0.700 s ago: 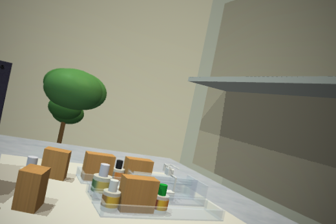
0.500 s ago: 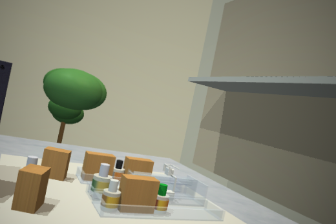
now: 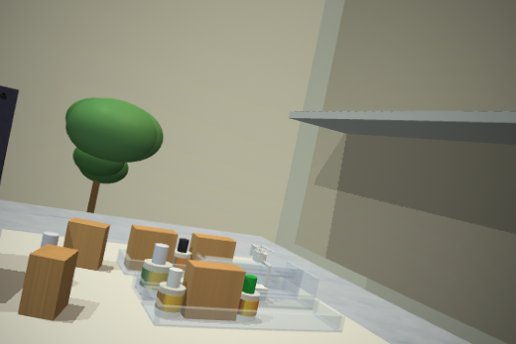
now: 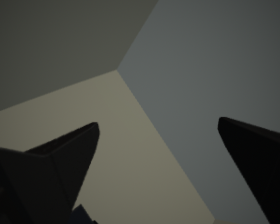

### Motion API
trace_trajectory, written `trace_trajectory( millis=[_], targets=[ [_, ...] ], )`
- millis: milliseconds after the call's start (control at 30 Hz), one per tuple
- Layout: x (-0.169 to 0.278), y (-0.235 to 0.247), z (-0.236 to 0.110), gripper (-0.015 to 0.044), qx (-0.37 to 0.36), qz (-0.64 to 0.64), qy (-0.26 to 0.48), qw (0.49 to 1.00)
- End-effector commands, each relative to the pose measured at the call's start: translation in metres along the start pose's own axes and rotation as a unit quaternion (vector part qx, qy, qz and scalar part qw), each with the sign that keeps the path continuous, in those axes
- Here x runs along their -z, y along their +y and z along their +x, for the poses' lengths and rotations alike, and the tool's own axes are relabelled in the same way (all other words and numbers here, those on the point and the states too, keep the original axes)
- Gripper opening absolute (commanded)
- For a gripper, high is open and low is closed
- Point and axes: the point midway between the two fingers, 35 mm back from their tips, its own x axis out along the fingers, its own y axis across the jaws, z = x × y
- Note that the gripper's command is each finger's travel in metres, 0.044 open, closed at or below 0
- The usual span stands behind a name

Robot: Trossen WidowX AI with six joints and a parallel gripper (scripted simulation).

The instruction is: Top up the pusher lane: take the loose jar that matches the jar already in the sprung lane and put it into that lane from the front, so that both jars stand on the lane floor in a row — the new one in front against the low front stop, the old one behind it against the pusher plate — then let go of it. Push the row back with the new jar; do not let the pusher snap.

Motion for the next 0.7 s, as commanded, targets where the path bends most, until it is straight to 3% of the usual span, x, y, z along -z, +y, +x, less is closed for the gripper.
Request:
trace_trajectory(
  millis=[0,333,667],
  targets=[
    [-0.061,-0.011,-0.007,0.044,0.005,-0.011,-0.068,0.998],
    [-0.219,-0.063,-0.057,0.044,0.054,-0.042,-0.247,0.967],
    [-0.342,-0.132,-0.147,0.044,0.145,-0.072,-0.401,0.902]
  ],
)
